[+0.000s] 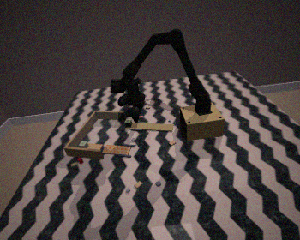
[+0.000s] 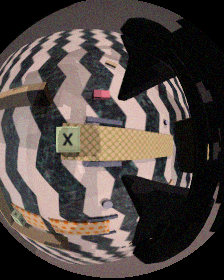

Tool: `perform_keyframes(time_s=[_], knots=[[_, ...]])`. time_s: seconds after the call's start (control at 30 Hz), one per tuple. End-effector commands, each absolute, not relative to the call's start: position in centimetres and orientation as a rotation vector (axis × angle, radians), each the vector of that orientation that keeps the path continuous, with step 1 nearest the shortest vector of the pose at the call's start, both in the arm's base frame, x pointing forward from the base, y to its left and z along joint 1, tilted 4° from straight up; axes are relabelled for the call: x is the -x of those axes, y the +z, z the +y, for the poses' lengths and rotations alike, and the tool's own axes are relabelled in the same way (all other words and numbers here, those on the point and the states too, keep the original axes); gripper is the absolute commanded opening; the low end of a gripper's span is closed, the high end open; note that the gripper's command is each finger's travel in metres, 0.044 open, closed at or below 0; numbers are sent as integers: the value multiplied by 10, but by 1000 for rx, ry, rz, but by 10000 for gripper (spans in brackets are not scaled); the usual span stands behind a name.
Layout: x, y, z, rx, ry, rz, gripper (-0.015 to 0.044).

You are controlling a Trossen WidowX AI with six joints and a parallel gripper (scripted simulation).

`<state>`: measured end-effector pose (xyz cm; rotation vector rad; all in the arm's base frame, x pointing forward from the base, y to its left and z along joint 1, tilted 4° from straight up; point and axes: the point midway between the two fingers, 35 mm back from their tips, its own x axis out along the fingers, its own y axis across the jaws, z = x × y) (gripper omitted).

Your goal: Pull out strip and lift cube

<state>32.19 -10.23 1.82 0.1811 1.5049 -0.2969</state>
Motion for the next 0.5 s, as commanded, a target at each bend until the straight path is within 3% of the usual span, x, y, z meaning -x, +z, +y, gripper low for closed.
perform_keyframes(time_s=[0.0,0.47], knots=[[-336,22,-107,-179,-290,1501,440],[-380,34,-119,-179,-291,1497,440]])
